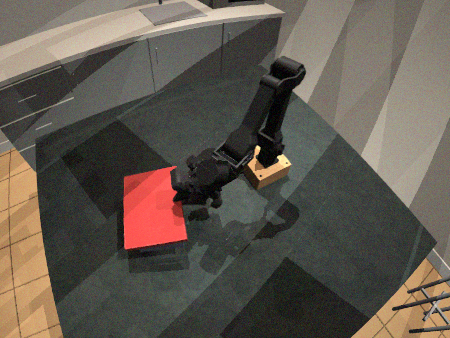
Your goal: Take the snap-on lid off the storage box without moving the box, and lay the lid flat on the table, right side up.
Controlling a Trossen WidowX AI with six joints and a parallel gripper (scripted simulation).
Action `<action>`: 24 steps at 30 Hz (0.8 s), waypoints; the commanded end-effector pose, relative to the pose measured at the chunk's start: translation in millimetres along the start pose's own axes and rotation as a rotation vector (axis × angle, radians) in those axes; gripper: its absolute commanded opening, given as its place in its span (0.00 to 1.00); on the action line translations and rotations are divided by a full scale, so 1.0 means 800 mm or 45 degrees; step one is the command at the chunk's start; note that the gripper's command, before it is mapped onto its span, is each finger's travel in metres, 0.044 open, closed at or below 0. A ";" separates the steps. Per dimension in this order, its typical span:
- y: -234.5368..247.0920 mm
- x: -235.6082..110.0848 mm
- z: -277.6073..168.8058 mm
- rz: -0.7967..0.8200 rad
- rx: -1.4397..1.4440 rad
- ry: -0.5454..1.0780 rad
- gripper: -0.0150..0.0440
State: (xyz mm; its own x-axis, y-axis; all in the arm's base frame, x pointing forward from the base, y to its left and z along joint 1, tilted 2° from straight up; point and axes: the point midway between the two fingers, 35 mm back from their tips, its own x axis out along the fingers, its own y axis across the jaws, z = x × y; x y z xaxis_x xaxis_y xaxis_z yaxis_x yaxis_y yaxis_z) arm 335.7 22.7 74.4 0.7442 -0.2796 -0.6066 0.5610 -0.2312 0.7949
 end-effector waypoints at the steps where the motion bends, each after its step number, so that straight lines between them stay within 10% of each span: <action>1: 0.001 0.001 0.000 0.000 -0.001 0.002 0.25; 24: 0.003 0.002 0.000 0.001 -0.001 0.002 0.25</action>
State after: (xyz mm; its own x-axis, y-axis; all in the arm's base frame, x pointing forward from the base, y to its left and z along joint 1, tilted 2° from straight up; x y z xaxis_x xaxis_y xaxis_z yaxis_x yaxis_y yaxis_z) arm 337.5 22.0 74.5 0.7443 -0.2796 -0.6065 0.5609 -0.2312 0.7949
